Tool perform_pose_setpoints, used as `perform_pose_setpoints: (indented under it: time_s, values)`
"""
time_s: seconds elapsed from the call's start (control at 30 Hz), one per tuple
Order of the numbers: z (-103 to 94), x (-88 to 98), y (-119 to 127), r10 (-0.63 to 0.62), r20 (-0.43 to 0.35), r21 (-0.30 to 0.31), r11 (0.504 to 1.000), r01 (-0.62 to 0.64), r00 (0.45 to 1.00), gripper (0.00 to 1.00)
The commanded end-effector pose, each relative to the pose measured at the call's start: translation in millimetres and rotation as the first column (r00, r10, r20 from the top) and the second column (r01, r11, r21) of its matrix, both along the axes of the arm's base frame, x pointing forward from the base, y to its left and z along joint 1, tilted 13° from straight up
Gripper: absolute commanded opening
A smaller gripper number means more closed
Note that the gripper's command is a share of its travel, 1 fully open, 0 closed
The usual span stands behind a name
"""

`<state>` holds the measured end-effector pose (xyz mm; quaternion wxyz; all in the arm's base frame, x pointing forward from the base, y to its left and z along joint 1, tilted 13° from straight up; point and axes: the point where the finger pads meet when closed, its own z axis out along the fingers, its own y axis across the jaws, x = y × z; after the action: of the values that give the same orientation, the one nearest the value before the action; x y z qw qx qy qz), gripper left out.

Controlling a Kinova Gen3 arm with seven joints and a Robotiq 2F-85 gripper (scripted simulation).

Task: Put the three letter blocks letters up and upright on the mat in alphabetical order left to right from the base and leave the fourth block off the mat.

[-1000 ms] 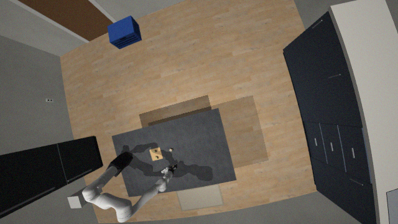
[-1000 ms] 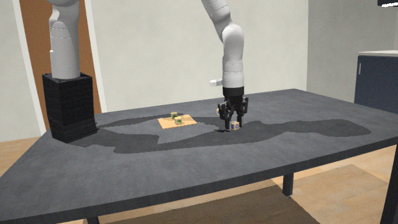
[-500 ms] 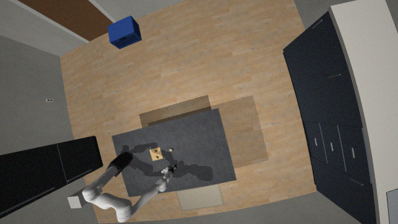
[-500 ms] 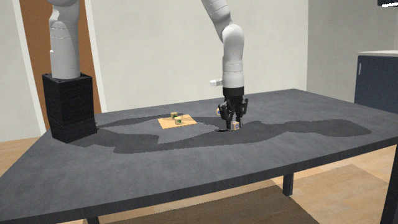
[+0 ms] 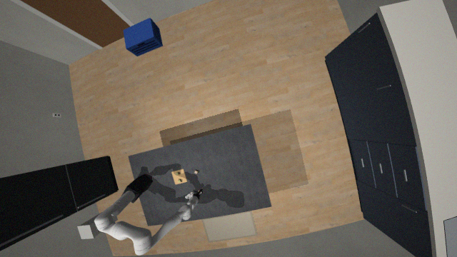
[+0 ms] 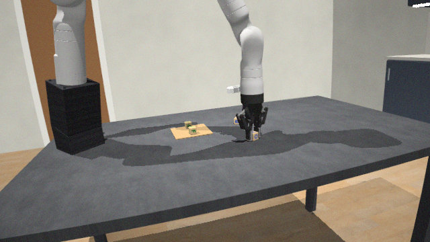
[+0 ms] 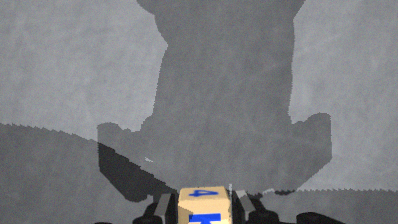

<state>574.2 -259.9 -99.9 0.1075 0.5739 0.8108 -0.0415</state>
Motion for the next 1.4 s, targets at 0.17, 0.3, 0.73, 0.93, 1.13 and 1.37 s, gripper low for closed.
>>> perform_pose_setpoints:
  time_s: [0.17, 0.3, 0.73, 0.93, 1.13, 1.37]
  values:
    - [1.2, 0.9, 0, 0.0, 0.002, -0.001, 1.0, 0.0, 1.0, 0.21]
    - [1.2, 0.9, 0, 0.0, 0.002, -0.001, 1.0, 0.0, 1.0, 0.21]
    - [1.2, 0.9, 0, 0.0, 0.002, -0.001, 1.0, 0.0, 1.0, 0.21]
    - [1.2, 0.9, 0, 0.0, 0.002, -0.001, 1.0, 0.0, 1.0, 0.21]
    - [2.7, 0.7, 0, 0.0, 0.002, -0.001, 1.0, 0.0, 1.0, 0.21]
    - [20.9, -1.7, 4, 0.0, 0.002, -0.001, 1.0, 0.0, 1.0, 0.21]
